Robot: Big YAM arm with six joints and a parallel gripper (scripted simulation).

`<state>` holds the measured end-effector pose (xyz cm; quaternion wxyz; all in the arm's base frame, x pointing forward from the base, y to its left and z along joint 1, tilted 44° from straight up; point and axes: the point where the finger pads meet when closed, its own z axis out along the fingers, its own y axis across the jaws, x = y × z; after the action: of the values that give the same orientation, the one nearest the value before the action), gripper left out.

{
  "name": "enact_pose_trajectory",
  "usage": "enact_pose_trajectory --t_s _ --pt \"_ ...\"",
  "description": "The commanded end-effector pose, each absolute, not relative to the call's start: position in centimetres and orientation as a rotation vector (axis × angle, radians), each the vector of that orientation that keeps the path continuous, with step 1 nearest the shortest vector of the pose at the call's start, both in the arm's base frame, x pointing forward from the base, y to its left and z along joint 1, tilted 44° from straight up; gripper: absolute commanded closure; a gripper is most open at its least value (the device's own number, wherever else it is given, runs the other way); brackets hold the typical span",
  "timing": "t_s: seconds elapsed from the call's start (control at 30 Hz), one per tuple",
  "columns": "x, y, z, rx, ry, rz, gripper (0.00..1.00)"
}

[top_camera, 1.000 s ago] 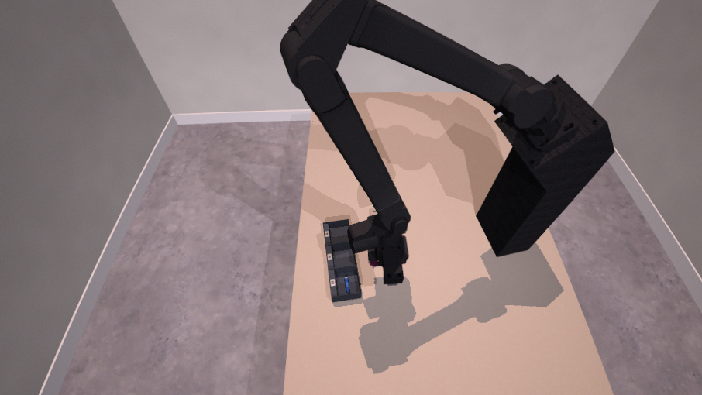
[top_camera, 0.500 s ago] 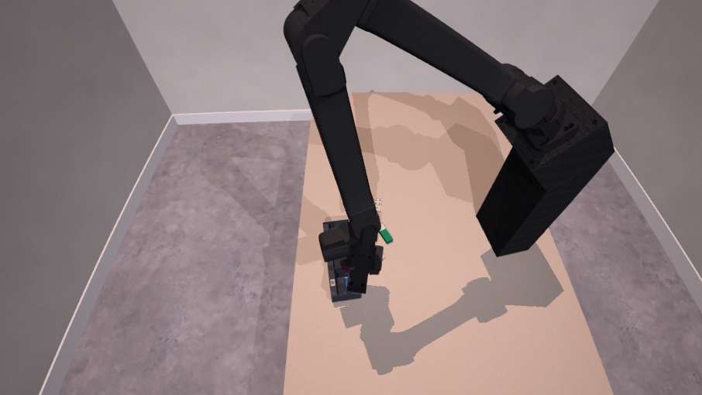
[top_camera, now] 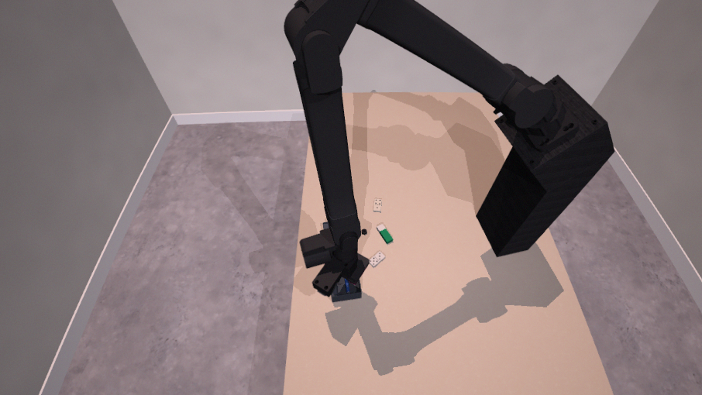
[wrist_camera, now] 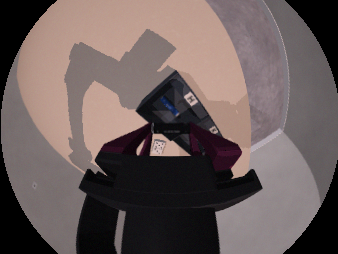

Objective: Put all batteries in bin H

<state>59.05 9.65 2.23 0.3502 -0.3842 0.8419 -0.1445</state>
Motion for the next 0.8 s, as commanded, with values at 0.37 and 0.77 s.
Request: enact_pose_trajectory --t_s 0.37,0.77 --pt "59.03 10.53 2.29 -0.473 2.320 -0.154 0.53" --pt "59.19 10.40 1.88 -0.093 2.365 0.007 0.53"
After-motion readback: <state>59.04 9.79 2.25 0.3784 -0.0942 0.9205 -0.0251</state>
